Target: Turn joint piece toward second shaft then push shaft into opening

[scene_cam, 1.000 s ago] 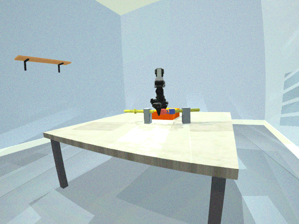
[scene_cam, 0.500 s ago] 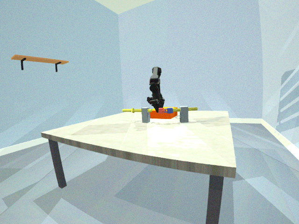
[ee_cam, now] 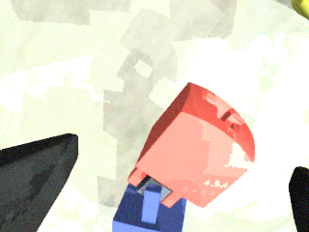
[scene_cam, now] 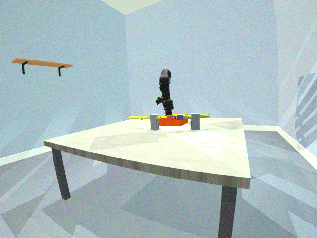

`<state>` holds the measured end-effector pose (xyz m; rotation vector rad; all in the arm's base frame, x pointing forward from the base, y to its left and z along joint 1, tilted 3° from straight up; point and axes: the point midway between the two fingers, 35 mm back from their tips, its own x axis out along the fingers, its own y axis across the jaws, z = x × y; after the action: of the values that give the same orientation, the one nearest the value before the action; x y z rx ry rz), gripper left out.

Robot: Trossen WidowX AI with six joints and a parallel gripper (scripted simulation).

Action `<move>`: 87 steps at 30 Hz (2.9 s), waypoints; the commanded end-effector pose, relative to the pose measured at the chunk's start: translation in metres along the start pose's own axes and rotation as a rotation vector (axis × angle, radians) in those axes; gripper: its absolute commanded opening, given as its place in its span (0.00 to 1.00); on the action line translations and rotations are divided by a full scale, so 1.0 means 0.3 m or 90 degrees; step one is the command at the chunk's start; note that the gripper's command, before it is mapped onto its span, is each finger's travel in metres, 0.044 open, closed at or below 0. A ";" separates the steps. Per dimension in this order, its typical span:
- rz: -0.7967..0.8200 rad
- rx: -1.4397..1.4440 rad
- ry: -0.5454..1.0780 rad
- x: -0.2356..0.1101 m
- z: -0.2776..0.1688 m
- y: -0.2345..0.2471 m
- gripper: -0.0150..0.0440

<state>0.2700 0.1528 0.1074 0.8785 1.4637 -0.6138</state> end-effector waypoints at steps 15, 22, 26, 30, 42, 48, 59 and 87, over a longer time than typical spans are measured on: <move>-0.030 -0.399 -0.033 -0.190 -0.025 0.016 1.00; -0.048 -0.551 -0.040 -0.263 -0.036 0.010 1.00; -0.060 -0.637 -0.042 -0.304 -0.042 0.003 1.00; -0.064 -0.669 -0.043 -0.319 -0.044 0.000 1.00; -0.051 -0.583 -0.020 -0.294 -0.019 -0.010 1.00; -0.031 -0.463 0.012 -0.268 0.022 -0.028 1.00; 0.002 -0.241 0.071 -0.227 0.093 -0.063 1.00; 0.070 0.312 0.236 -0.155 0.245 -0.167 1.00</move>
<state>0.2712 0.0631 0.1435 1.3978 1.6097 -0.7074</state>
